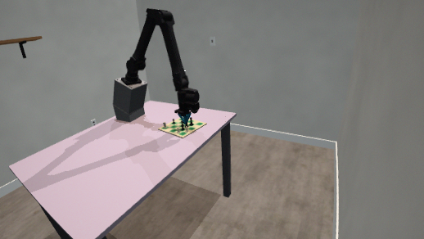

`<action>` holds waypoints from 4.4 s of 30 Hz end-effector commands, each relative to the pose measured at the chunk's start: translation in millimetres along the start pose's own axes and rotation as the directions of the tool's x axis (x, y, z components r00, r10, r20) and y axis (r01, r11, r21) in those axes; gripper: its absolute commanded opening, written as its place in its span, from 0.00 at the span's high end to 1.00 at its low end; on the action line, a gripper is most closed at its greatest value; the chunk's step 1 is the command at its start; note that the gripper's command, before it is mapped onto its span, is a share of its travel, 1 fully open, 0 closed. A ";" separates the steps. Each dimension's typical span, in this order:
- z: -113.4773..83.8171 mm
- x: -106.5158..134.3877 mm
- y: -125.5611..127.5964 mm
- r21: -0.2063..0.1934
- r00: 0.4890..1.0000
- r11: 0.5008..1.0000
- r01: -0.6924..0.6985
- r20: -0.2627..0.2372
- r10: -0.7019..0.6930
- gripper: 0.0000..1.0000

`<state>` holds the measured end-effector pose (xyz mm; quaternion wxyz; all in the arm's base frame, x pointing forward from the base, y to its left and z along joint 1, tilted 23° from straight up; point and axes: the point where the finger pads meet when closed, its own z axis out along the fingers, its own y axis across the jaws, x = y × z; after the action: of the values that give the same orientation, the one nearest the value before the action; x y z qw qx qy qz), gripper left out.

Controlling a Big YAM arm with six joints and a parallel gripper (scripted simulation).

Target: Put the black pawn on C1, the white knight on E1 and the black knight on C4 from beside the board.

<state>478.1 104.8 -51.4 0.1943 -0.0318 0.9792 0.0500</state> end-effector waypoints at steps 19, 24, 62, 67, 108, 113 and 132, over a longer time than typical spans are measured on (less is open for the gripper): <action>3.5 -11.4 7.5 -0.005 0.999 1.000 0.023 0.024 -0.023 1.00; 3.5 -11.4 7.5 -0.005 0.999 1.000 0.023 0.024 -0.023 1.00; 4.7 -2.2 6.2 -0.003 1.000 1.000 0.027 0.011 -0.027 1.00; 4.7 -2.2 6.2 -0.003 1.000 1.000 0.027 0.011 -0.027 1.00; 5.1 2.2 5.6 -0.002 1.000 1.000 0.027 0.006 -0.027 1.00; 5.1 2.2 5.6 -0.002 1.000 1.000 0.027 0.006 -0.027 1.00; 5.1 2.2 5.6 -0.002 1.000 1.000 0.027 0.006 -0.027 1.00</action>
<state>480.2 105.9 -50.1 0.1965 -0.0349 0.9786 0.0497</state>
